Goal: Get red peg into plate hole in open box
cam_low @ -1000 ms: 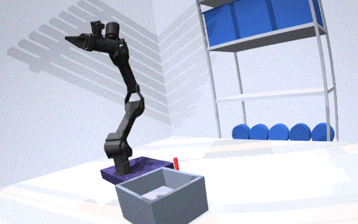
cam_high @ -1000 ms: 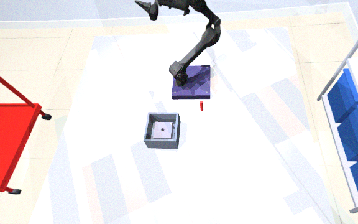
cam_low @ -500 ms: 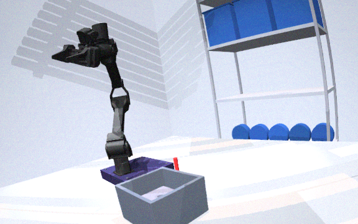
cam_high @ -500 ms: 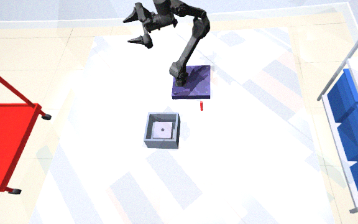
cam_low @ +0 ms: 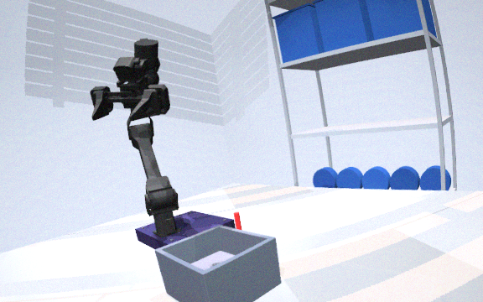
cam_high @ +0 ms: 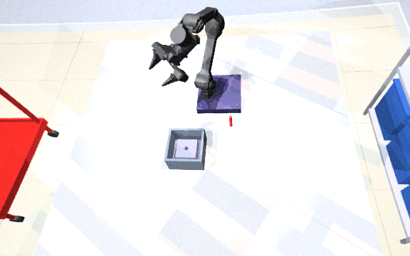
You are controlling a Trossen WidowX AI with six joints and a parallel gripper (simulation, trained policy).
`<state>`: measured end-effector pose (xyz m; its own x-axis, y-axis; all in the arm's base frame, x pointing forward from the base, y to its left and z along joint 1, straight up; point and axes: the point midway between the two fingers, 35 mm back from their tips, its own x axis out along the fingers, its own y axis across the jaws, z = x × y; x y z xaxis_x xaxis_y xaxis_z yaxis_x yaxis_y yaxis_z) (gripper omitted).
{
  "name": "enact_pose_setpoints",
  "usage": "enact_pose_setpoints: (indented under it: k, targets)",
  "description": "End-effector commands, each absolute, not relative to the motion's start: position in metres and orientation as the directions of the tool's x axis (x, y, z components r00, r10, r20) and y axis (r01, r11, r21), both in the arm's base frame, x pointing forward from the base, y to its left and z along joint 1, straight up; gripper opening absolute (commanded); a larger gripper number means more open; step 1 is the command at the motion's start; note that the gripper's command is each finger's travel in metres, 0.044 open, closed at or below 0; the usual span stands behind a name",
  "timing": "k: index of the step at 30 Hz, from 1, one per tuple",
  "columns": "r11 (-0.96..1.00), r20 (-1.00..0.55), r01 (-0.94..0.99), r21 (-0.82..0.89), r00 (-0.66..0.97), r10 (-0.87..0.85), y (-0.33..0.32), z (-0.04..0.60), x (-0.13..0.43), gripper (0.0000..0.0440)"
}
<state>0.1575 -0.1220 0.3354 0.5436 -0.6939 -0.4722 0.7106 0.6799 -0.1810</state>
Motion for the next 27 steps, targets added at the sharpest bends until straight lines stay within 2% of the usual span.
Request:
enact_pose_setpoints:
  k: [1,12,27]
  targets:
    - [0.738,-0.569,0.661,-0.131,0.560,-0.602,-0.102,0.307,0.177,0.0440]
    - [0.805,-0.777,0.594,0.012,0.512,-0.366,-0.035,0.239,0.198,0.0440]
    - [0.754,-0.943,0.655,0.049,0.279,-0.180,0.046,0.160,0.179,0.0440]
